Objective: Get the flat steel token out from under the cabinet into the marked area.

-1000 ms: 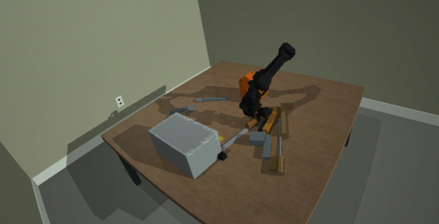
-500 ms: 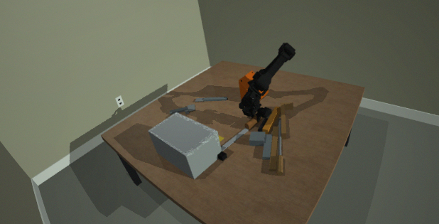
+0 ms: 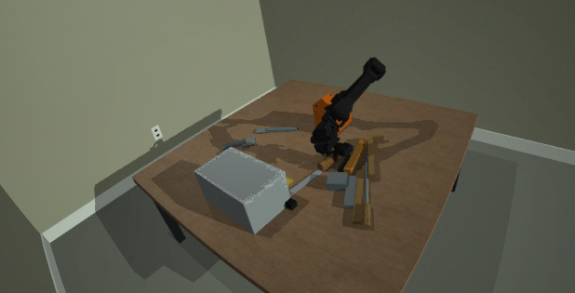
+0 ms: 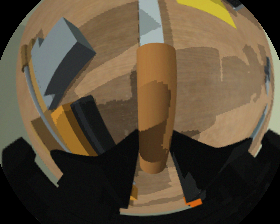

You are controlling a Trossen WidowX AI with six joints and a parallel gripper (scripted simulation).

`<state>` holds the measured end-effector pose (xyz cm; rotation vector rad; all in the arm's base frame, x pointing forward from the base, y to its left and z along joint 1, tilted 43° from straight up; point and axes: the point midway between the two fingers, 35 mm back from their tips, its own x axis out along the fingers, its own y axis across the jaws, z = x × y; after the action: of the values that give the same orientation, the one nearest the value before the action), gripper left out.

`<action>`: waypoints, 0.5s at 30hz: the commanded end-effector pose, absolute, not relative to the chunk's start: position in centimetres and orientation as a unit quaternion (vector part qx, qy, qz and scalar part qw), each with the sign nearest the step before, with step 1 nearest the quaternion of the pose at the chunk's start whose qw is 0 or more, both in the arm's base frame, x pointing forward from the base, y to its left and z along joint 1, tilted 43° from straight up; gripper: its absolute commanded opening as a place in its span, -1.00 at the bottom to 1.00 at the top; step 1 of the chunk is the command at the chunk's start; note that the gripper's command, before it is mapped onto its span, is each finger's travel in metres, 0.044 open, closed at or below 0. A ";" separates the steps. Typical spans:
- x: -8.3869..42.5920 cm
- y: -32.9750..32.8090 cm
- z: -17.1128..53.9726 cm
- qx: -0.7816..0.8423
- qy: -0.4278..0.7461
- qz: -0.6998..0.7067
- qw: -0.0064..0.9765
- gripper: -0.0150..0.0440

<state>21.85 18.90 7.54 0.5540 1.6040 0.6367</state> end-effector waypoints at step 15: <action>24.1 19.1 7.4 0.248 0.699 0.269 0.615 -0.49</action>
<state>23.64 19.01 7.35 0.5706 1.6125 0.6186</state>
